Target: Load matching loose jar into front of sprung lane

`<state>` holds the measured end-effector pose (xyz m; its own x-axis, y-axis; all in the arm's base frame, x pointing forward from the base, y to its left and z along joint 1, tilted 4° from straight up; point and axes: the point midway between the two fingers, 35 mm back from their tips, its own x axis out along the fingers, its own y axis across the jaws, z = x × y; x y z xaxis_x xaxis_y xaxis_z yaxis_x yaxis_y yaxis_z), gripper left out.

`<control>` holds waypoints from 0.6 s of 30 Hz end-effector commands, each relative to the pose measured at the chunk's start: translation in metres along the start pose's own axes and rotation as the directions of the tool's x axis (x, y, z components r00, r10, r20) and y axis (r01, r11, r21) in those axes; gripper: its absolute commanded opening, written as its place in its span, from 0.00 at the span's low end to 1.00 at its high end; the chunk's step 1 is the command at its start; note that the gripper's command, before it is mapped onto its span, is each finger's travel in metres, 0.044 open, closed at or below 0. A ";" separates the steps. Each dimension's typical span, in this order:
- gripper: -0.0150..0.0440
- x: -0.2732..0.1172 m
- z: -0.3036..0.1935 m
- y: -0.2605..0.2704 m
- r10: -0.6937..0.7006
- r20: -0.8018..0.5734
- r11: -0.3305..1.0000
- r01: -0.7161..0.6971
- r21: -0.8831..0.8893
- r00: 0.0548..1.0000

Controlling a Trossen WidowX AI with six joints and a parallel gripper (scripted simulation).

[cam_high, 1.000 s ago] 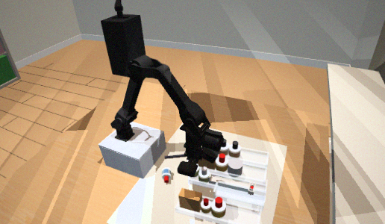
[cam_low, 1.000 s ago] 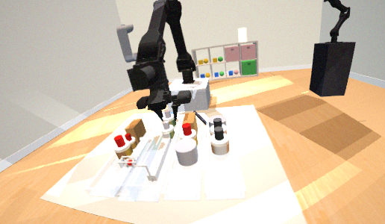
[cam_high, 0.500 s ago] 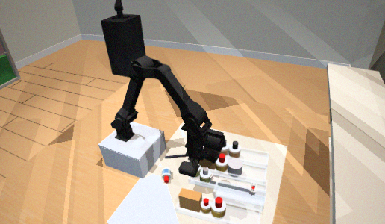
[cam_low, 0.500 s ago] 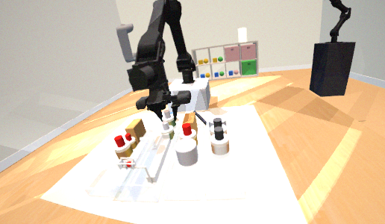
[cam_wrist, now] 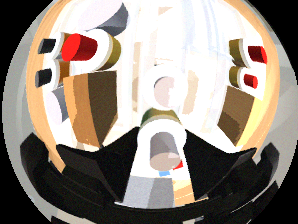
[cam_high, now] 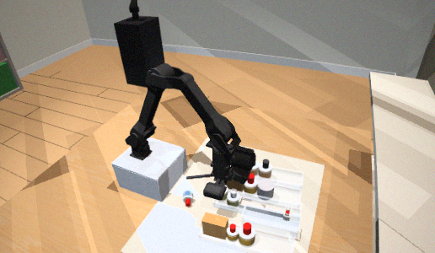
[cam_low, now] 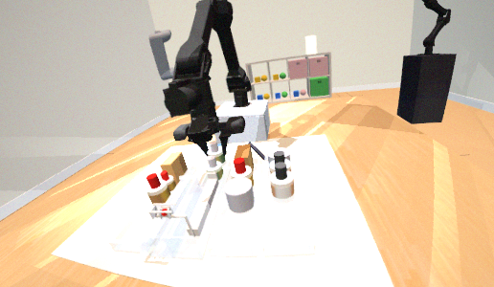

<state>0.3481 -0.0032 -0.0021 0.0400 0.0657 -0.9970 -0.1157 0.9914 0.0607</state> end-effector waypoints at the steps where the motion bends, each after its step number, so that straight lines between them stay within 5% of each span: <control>1: 0.25 -0.004 0.010 0.000 -0.002 0.032 1.000 0.002 -0.001 0.999; 18: 0.25 -0.002 0.010 0.000 -0.002 0.032 1.000 0.002 -0.001 0.999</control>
<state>0.3495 -0.0029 -0.0026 0.0415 0.0656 -0.9970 -0.1162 0.9914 0.0604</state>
